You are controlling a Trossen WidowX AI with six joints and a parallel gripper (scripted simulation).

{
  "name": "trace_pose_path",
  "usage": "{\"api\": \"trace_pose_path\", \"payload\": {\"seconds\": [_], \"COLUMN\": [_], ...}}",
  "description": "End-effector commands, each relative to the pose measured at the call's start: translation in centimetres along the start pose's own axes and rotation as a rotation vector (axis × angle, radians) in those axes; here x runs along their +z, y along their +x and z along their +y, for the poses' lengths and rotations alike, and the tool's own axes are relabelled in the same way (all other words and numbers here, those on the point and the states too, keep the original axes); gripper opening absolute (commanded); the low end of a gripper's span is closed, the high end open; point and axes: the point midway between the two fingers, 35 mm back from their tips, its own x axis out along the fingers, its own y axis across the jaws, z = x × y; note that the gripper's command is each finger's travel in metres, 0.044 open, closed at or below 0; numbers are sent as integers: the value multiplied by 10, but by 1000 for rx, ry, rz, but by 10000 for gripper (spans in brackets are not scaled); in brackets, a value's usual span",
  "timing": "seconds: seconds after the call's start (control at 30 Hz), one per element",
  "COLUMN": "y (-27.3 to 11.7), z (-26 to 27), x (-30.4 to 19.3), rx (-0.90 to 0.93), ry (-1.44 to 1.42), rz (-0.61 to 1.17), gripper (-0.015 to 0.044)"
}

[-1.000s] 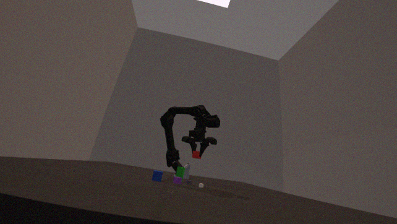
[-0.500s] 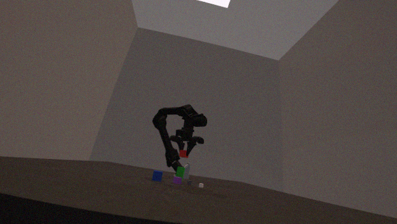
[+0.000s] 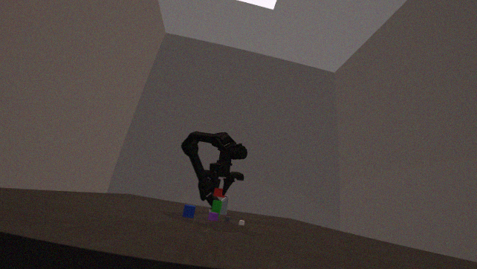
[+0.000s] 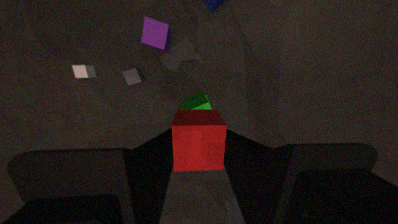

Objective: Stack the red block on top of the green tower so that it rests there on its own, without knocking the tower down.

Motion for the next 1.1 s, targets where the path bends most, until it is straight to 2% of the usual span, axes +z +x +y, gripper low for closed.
{"api": "trace_pose_path", "payload": {"seconds": [0.0,1.0,1.07], "y": [14,13,16], "z": [-3,-3,-3], "x": [-1,-1,-1], "rx": [-6,-6,-7], "ry": [-6,-6,-3], "rz": [0,0,2], "gripper": [0,0,53]}}
